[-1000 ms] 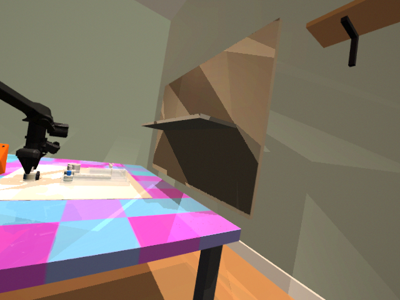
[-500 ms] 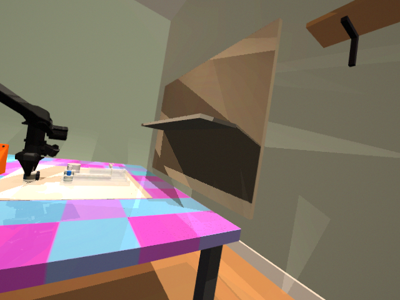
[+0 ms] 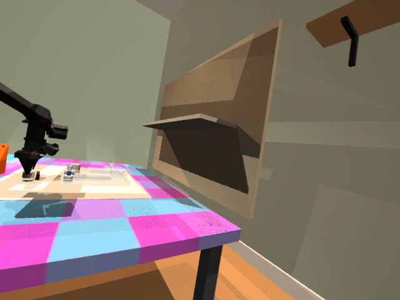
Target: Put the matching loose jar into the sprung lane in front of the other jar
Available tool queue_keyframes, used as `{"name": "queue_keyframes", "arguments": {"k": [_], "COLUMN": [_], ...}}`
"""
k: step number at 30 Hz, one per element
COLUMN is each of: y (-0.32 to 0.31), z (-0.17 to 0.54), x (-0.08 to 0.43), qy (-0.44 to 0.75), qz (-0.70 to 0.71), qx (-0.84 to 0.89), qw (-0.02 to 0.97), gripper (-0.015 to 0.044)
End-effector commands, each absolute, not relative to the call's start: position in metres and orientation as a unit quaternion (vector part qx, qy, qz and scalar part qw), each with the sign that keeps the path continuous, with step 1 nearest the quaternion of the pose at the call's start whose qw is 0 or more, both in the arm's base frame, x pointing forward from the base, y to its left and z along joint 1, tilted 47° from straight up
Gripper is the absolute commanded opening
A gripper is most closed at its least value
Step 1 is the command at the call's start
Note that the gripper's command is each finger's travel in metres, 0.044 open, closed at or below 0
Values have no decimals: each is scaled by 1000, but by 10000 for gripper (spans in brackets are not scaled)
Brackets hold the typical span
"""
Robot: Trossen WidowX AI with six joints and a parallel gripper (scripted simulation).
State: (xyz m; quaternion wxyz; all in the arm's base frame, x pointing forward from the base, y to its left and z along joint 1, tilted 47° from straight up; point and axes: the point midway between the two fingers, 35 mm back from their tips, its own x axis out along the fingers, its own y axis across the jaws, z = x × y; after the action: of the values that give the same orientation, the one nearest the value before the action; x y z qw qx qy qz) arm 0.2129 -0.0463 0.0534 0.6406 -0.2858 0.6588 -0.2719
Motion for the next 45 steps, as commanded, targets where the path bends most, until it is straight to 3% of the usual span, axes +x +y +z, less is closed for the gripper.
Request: {"name": "queue_keyframes", "arguments": {"k": [1,20,45], "y": [-35,19,27], "z": [63,124,43], "x": [218,214,297], "qy": [656,655,658], "qz": [-270,-268,-255], "qx": [-281,-289,-301], "qw": [646,645,641], "gripper": [0,0,0]}}
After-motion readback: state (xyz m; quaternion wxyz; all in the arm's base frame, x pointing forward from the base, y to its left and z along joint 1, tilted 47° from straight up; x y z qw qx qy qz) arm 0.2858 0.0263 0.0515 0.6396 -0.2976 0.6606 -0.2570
